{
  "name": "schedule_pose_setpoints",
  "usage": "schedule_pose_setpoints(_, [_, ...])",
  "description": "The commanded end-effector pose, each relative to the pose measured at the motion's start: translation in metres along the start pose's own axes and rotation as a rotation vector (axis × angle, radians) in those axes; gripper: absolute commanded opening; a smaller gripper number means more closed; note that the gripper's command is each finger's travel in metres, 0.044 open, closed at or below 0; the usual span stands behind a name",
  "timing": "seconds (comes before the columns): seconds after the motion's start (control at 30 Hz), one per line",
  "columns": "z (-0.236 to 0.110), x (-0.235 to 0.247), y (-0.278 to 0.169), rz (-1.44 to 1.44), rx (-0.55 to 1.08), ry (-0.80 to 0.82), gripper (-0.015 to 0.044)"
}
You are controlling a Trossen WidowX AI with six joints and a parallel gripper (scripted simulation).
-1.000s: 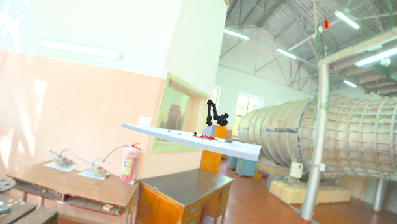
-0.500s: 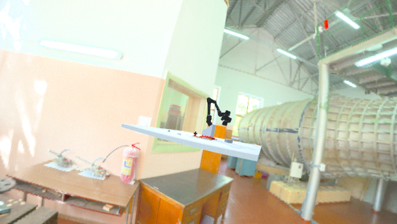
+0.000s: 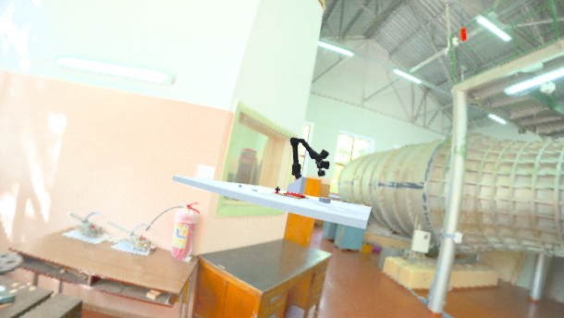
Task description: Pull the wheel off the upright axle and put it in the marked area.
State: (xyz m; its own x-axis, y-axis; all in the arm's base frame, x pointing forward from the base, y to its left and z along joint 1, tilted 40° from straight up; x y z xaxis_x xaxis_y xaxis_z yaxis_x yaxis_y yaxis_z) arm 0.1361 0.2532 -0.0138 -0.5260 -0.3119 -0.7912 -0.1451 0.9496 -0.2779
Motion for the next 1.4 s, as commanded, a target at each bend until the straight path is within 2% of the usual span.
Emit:
schedule_pose_setpoints(0.0, [0.020, -0.014, -0.008, 0.104, 0.056, 0.056, 0.0300])
schedule_pose_setpoints(0.17, [0.036, -0.026, -0.018, 0.196, 0.120, 0.099, 0.0300])
schedule_pose_setpoints(0.33, [0.065, -0.049, -0.045, 0.367, 0.250, 0.163, 0.0300])
schedule_pose_setpoints(0.83, [0.126, -0.099, -0.161, 0.944, 0.683, 0.296, 0.0300])
schedule_pose_setpoints(1.2, [0.138, -0.121, -0.277, 1.390, 1.090, 0.336, 0.0300])
schedule_pose_setpoints(1.37, [0.137, -0.121, -0.284, 1.417, 1.116, 0.336, 0.0300])
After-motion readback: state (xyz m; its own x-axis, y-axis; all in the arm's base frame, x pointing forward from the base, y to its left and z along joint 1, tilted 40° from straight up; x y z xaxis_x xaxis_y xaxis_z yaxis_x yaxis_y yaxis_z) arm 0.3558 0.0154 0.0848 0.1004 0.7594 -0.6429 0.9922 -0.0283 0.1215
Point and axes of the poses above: the point midway between the two fingers, 35 mm back from their tips, its own z axis out along the fingers, its own x axis across the jaws, y = z × x, the point moved 6 cm from there along -z, back along the fingers, and after that the axes turned 6 degrees about z, right-handed, at the moved point
